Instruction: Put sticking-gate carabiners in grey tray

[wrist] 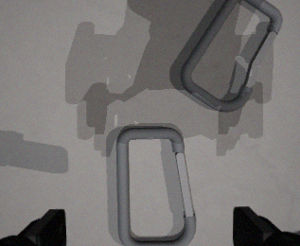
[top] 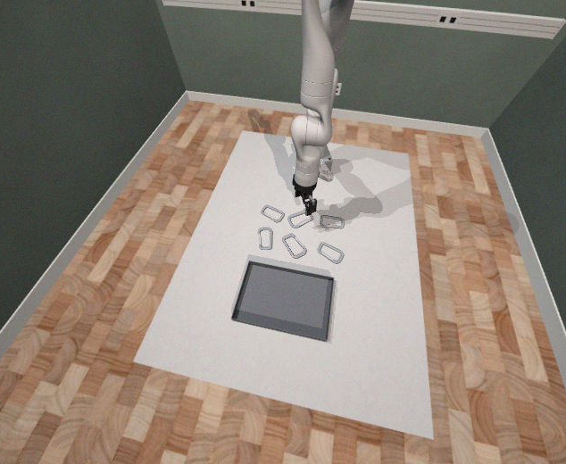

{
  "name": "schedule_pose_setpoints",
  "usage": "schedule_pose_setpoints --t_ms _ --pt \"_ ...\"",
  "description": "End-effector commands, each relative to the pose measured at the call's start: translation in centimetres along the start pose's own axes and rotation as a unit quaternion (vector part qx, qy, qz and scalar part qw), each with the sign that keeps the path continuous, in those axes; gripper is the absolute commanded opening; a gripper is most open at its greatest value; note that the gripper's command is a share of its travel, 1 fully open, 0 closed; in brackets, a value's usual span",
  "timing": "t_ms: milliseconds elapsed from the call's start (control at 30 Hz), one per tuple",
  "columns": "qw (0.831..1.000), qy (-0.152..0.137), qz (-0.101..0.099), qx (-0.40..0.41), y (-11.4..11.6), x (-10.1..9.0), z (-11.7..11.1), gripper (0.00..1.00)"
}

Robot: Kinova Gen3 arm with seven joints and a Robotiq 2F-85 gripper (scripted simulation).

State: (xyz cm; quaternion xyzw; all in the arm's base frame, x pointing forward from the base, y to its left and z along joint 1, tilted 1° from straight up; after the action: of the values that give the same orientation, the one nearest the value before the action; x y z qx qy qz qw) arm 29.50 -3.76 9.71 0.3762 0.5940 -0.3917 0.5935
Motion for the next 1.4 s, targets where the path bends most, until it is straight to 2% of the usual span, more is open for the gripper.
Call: schedule_pose_setpoints --t_ms 0,467,500,1033,1067,1367 --pt "1.000 -0.001 0.003 0.000 2.0 -4.3 1.2 1.00" --pt "1.000 -0.001 0.003 0.000 2.0 -4.3 1.2 1.00" --pt "1.000 0.000 0.001 0.001 4.0 -8.4 2.2 1.00" --pt "1.000 0.000 0.001 0.001 4.0 -8.4 2.2 1.00" --pt "1.000 0.002 0.000 0.003 5.9 -12.6 3.3 1.00" --pt "1.000 0.002 0.000 0.003 5.9 -12.6 3.3 1.00"
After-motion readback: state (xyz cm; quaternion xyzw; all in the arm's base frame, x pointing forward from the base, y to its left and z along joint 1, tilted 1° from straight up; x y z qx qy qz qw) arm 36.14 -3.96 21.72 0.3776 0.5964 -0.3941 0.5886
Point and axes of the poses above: the point where the finger pads meet when closed, its own x axis out along the fingers, its own y axis across the jaws, z = x × y, the point moved 9 cm from there along -x, back along the fingers, and after that the axes turned 3 degrees about x, right-handed, at the moved point
